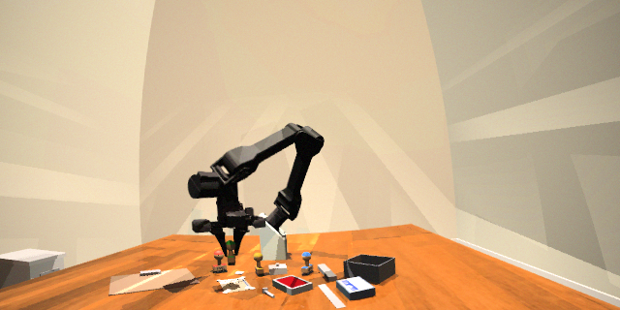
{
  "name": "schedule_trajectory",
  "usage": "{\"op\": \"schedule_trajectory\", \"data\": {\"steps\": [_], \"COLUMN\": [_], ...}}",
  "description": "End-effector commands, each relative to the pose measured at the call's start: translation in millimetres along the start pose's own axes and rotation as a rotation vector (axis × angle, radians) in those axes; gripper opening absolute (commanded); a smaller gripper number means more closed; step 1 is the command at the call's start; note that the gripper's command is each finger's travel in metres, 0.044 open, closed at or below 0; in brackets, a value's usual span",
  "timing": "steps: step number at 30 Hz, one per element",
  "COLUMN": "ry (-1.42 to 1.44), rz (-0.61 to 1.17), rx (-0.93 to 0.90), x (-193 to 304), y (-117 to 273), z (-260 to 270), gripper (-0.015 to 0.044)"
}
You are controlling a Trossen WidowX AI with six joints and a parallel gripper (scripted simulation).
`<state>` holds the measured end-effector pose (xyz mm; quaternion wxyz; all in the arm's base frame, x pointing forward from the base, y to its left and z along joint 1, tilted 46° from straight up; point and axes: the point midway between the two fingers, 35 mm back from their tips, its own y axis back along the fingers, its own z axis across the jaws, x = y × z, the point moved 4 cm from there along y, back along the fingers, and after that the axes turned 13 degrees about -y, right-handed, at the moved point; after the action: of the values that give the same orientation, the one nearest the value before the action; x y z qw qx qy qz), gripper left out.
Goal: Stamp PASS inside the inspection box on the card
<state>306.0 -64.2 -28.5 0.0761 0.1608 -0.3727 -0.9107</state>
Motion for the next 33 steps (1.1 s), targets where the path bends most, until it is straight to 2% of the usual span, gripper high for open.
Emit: {"op": "schedule_trajectory", "data": {"steps": [1,33], "ry": [-0.004,-0.008], "rz": [-0.004,-0.005], "rx": [-0.002,-0.003], "x": [0,-1], "y": [-3,-24], "z": [0,0], "gripper": [0.0,0.0]}}
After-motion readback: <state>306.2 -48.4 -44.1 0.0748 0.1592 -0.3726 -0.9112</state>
